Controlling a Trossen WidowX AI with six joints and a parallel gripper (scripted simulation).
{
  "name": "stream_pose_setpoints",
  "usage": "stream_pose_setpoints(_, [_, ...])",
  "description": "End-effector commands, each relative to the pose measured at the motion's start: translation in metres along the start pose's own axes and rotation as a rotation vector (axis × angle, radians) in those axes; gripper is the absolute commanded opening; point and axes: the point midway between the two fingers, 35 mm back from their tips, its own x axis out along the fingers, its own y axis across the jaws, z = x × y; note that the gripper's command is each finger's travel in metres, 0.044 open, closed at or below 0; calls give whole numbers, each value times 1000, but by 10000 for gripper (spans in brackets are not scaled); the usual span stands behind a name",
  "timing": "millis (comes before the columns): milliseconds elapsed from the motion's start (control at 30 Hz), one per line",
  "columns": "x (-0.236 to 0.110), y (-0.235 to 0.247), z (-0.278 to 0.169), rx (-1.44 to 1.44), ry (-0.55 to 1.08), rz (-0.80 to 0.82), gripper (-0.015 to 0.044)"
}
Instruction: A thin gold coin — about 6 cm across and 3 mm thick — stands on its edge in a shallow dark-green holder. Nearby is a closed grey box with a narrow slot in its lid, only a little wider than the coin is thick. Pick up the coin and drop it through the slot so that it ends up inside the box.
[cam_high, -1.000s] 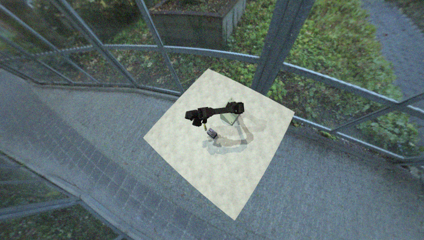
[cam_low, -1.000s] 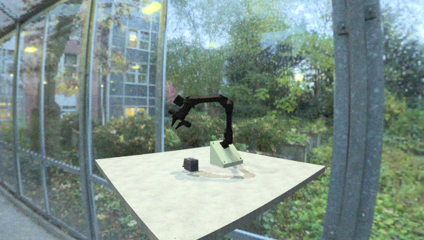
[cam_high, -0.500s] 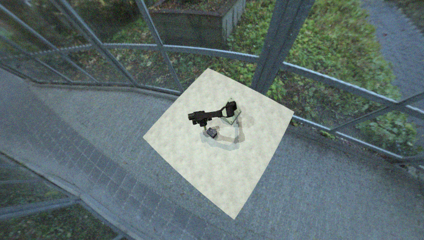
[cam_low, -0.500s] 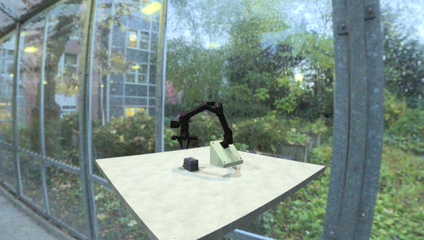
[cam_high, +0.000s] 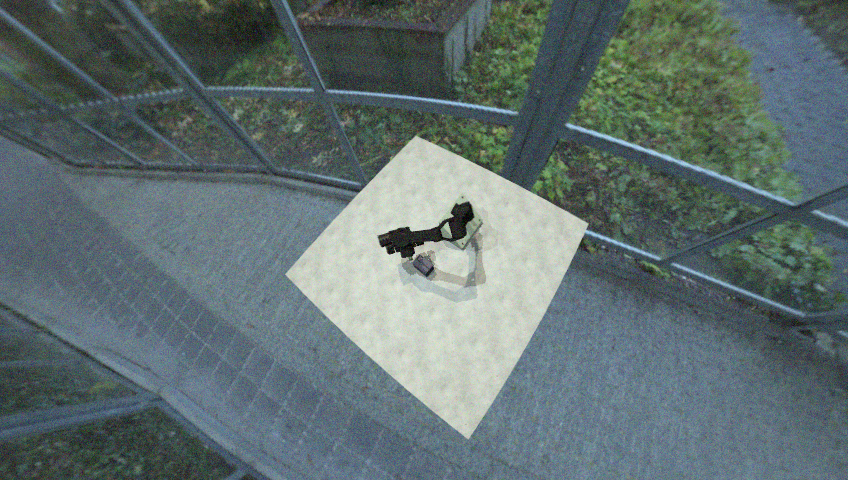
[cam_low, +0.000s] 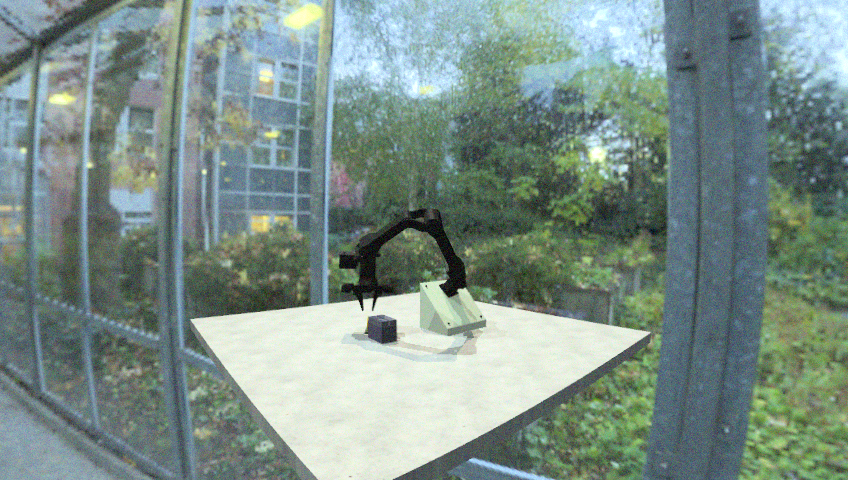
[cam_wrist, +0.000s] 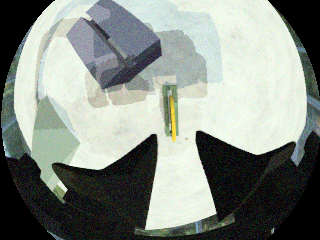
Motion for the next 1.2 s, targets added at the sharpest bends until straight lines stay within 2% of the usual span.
stream_pose_setpoints(0, [7,1,-1,12,-5,6,161])
stream_pose_setpoints(1167, [62,1,-1,13,-7,7,161])
